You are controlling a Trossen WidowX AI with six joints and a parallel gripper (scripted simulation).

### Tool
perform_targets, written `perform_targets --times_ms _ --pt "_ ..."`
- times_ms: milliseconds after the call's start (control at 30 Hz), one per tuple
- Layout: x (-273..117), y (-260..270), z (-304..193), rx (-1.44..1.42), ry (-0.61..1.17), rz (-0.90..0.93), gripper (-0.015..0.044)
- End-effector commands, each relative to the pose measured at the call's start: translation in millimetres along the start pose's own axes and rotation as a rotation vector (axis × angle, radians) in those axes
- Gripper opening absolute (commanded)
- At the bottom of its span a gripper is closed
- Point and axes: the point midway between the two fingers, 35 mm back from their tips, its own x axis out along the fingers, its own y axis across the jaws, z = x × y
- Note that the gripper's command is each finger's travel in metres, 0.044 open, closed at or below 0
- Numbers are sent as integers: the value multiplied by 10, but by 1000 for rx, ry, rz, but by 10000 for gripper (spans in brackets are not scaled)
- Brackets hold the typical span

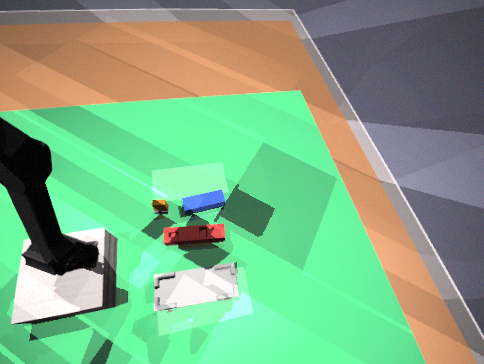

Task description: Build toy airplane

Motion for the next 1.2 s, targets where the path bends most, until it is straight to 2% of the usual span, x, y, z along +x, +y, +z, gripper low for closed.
perform_targets --times_ms 0,100,300,567,800,933,1167 --pt "0 0 0 0 0 0 426" --pt "67 -112 -173 0 61 -27 440" --pt "190 -507 -975 -21 322 -118 440" --pt "-45 -878 -2173 -108 688 -174 440" --pt "-687 -1045 -3128 -233 1034 -149 440" --pt "-1089 -1116 -3498 -306 1195 -123 440" --pt "-2051 -1327 -4081 -525 1500 -46 440"
